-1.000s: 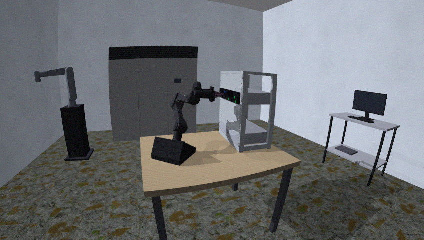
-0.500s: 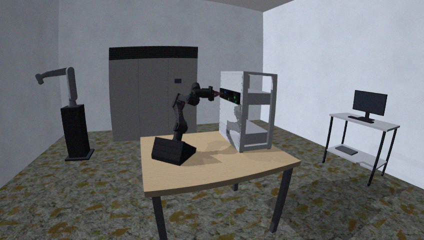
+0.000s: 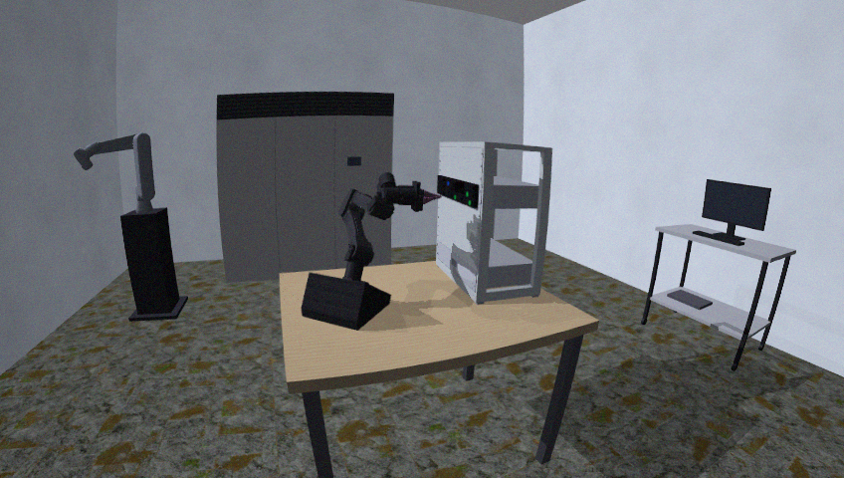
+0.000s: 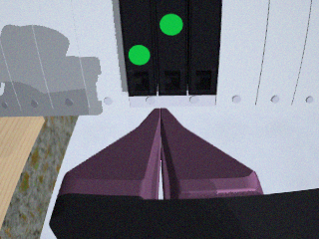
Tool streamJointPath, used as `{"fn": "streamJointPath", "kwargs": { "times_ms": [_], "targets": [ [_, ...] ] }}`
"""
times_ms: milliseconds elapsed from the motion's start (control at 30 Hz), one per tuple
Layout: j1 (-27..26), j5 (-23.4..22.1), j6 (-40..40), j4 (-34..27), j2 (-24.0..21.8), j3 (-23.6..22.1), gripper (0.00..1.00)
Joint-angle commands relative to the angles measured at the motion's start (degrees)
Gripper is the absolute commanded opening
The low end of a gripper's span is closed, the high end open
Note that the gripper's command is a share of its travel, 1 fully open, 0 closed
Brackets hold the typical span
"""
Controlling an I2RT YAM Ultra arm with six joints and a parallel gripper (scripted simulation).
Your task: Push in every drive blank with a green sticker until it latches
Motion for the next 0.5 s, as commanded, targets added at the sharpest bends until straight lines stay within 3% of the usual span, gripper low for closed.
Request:
{"fn": "streamJointPath", "kwargs": {
  "times_ms": [0, 33, 467],
  "targets": [
    [0.11, 1.61, -0.35, 1.67, -0.56, -0.08, 0.0],
    [-0.04, 1.6, 0.58, 2.04, -0.04, 2.08, 0.0],
    [-0.07, 1.57, 0.65, 1.89, 0.06, 2.11, 0.0]
  ]
}}
